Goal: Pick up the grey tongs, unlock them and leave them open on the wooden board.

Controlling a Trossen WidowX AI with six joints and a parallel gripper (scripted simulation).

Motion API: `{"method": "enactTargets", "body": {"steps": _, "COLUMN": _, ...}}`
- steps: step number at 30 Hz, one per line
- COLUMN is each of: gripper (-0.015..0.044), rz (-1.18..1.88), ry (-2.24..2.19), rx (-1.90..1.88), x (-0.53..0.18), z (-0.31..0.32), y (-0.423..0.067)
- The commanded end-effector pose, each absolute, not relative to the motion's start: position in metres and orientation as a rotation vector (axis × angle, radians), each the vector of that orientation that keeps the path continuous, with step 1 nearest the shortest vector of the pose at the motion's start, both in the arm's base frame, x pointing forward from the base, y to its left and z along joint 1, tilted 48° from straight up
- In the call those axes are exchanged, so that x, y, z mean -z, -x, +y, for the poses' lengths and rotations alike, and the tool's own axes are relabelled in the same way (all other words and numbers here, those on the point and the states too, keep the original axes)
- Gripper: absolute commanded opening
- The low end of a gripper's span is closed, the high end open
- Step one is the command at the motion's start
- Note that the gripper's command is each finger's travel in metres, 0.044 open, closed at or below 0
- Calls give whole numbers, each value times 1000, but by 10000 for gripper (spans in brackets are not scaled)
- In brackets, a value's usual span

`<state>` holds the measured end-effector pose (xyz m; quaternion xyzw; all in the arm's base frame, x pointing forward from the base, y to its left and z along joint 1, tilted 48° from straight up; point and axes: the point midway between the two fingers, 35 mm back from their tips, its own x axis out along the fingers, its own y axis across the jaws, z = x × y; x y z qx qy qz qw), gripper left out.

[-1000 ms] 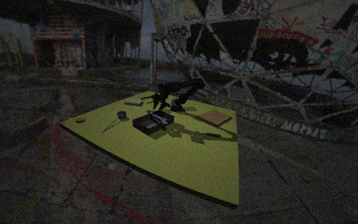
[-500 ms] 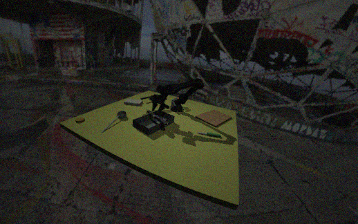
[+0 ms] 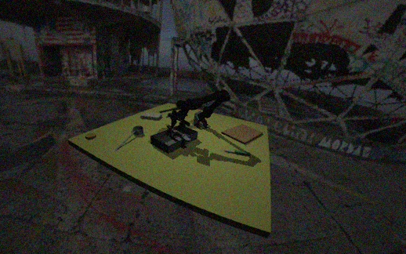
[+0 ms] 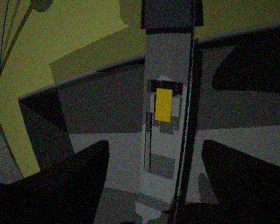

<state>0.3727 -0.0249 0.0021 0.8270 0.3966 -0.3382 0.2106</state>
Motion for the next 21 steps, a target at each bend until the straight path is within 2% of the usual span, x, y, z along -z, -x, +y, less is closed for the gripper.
{"method": "enactTargets", "body": {"steps": 1, "gripper": 260, "rz": 1097, "ry": -2302, "rx": 948, "x": 2, "z": -23, "y": -375}}
{"method": "enactTargets", "body": {"steps": 21, "gripper": 260, "rz": 1098, "ry": -2306, "rx": 945, "x": 26, "z": -4, "y": -388}}
